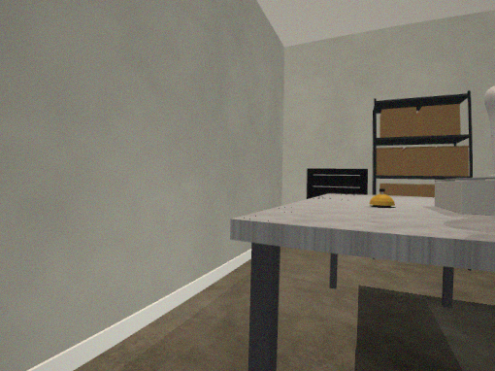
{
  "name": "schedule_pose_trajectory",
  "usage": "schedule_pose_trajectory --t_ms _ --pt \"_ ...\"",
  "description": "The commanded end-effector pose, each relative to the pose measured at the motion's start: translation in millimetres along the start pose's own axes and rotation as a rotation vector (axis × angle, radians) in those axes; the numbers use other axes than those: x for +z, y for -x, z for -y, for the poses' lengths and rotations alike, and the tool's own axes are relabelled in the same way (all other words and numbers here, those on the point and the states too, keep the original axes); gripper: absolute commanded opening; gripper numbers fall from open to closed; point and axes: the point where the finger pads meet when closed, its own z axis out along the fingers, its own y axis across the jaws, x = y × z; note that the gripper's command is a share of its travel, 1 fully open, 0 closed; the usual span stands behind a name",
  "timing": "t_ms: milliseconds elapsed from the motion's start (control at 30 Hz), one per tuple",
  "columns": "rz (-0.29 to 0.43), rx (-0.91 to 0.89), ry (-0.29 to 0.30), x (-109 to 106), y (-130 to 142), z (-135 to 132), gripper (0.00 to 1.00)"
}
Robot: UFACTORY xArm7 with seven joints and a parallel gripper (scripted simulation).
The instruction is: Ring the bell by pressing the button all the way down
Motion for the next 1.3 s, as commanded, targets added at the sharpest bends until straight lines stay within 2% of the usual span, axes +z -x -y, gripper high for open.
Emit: schedule_pose_trajectory --t_ms 0,33,67,100,167,200,233,600,667,1067,1133,1267 --pt "0.089 -0.067 0.033 14.3 -7.6 1.2 1.00" --pt "0.147 -0.107 0.051 23.8 -11.1 1.6 1.00" --pt "0.147 -0.107 0.051 23.8 -11.1 1.6 1.00" --pt "0.196 -0.138 0.063 31.8 -13.8 1.7 1.00" --pt "0.196 -0.138 0.063 31.8 -13.8 1.7 1.00" --pt "0.261 -0.179 0.076 42.1 -17.1 1.7 1.00" --pt "0.275 -0.187 0.079 44.3 -17.8 1.6 1.00" --pt "0.275 -0.187 0.079 44.3 -17.8 1.6 1.00" --pt "0.419 -0.266 0.091 66.1 -24.2 1.0 1.00" --pt "0.419 -0.266 0.091 66.1 -24.2 1.0 1.00" --pt "0.570 -0.336 0.085 88.1 -30.1 -0.5 1.00" --pt "0.576 -0.338 0.084 89.0 -30.3 -0.5 1.00"
